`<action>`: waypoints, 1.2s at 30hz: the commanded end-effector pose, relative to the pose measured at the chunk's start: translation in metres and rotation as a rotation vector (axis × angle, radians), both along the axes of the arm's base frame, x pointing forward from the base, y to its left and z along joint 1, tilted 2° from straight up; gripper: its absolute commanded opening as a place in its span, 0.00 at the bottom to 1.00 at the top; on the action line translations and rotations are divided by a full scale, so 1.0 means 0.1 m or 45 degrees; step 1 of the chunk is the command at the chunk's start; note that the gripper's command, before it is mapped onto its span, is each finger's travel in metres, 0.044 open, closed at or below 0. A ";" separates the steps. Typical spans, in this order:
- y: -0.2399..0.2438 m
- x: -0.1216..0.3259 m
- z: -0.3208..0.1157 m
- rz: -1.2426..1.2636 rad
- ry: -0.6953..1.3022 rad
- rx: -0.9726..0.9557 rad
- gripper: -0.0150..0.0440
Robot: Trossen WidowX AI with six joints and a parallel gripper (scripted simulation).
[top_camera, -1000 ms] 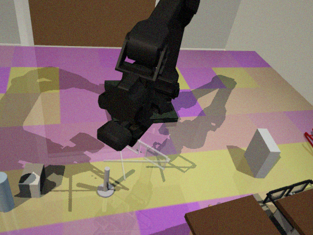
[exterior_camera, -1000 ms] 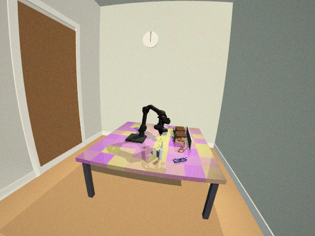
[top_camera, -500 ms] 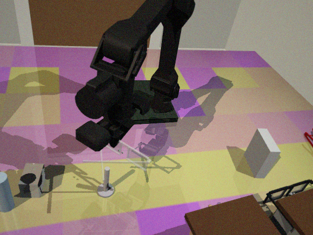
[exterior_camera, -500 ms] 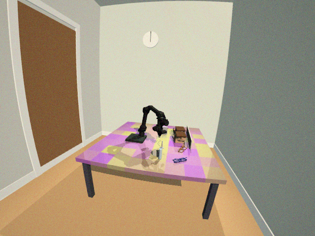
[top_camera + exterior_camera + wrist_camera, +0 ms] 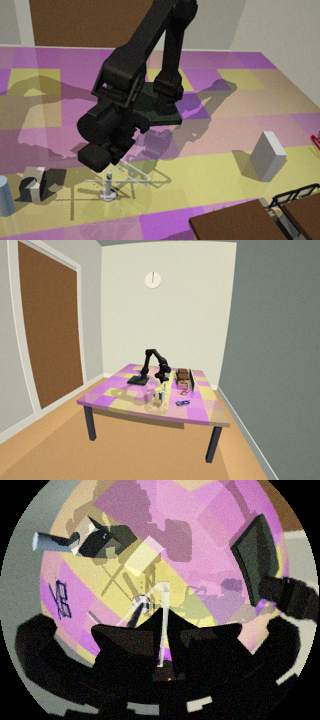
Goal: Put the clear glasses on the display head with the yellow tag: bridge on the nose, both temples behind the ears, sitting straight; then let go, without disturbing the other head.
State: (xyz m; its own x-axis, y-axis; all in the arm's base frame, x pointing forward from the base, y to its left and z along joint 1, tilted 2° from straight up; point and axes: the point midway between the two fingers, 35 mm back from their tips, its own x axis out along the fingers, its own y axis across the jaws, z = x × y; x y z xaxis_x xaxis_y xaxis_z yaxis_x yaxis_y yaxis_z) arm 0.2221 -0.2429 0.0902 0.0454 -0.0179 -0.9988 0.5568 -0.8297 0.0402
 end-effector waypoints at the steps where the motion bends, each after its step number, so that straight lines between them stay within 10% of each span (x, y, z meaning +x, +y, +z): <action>1: 0.00 0.01 -0.04 0.004 -0.005 -0.001 0.25; 36: 0.27 0.07 -0.05 0.004 -0.006 0.003 0.25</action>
State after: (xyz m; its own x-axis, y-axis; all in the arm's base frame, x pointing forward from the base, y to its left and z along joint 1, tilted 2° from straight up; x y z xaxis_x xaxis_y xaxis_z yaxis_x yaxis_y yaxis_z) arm 0.2281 -0.2204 0.0849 0.0471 -0.0155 -0.9988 0.5591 -0.8282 0.0392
